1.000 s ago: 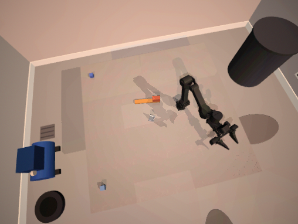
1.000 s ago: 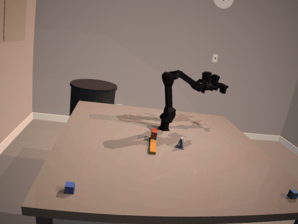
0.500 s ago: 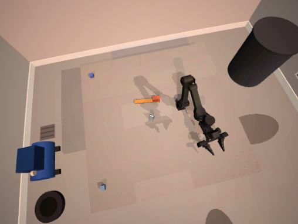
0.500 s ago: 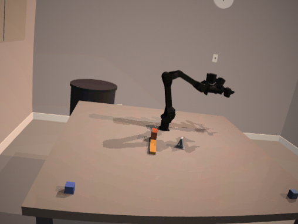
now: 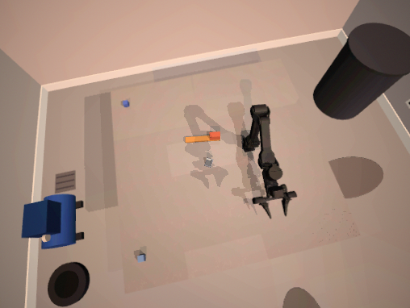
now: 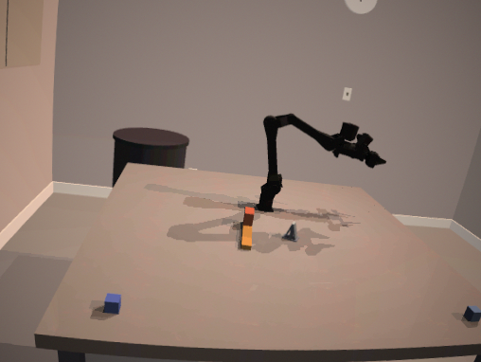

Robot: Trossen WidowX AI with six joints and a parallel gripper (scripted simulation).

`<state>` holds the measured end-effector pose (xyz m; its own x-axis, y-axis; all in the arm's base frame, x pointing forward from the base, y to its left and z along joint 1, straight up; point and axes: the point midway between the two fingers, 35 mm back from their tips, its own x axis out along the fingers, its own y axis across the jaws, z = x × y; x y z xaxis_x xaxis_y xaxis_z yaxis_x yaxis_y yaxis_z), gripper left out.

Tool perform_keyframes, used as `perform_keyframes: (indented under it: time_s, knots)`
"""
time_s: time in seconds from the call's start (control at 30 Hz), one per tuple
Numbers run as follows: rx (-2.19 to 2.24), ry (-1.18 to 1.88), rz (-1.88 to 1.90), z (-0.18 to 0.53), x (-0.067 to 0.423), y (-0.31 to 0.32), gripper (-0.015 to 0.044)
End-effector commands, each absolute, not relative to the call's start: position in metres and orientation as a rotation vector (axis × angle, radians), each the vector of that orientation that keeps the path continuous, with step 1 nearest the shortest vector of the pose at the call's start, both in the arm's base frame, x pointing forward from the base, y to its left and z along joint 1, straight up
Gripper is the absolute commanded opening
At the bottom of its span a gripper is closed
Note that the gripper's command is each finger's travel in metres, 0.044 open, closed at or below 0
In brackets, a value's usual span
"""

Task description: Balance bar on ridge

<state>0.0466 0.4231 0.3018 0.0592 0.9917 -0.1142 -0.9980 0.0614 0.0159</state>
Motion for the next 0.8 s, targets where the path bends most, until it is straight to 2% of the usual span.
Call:
perform_keyframes:
  time_s: [0.0,0.77]
  knots:
    - [-0.103,0.130,1.451,0.297,0.071,0.421,0.0315]
    - [-0.239,0.345,1.090,0.257,0.209,0.368,0.0315]
